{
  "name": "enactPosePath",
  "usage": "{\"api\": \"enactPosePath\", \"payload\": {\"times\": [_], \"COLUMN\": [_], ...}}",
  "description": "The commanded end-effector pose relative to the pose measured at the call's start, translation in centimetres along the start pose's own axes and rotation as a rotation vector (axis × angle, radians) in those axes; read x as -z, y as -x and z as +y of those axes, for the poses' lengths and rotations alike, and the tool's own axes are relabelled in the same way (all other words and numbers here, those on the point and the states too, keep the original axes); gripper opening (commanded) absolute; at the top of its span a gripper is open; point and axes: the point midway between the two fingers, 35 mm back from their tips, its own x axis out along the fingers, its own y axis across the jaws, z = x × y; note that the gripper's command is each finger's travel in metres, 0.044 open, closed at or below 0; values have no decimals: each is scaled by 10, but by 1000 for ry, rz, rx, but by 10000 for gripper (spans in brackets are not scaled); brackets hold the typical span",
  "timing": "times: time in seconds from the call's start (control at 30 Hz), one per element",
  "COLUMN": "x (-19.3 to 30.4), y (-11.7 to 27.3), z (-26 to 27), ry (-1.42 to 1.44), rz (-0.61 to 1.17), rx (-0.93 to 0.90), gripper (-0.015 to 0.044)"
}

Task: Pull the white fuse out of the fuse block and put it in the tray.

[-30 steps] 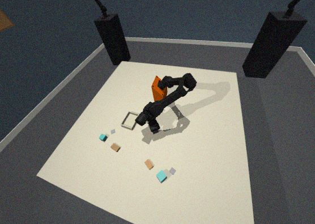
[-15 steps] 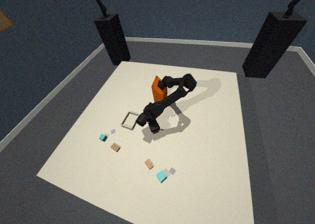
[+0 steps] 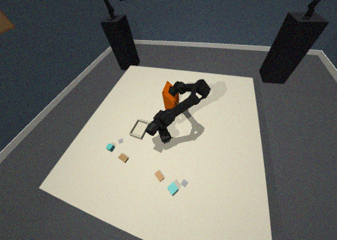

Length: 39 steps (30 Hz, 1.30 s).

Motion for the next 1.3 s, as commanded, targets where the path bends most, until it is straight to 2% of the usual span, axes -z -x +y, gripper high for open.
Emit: {"api": "enactPosePath", "payload": {"times": [0.0,0.13,1.27], "x": [0,0,-1], "y": [0,0,15], "z": [0,0,0], "ry": [0,0,-2], "rz": [0,0,0], "rx": [0,0,0], "gripper": [27,1,0]}}
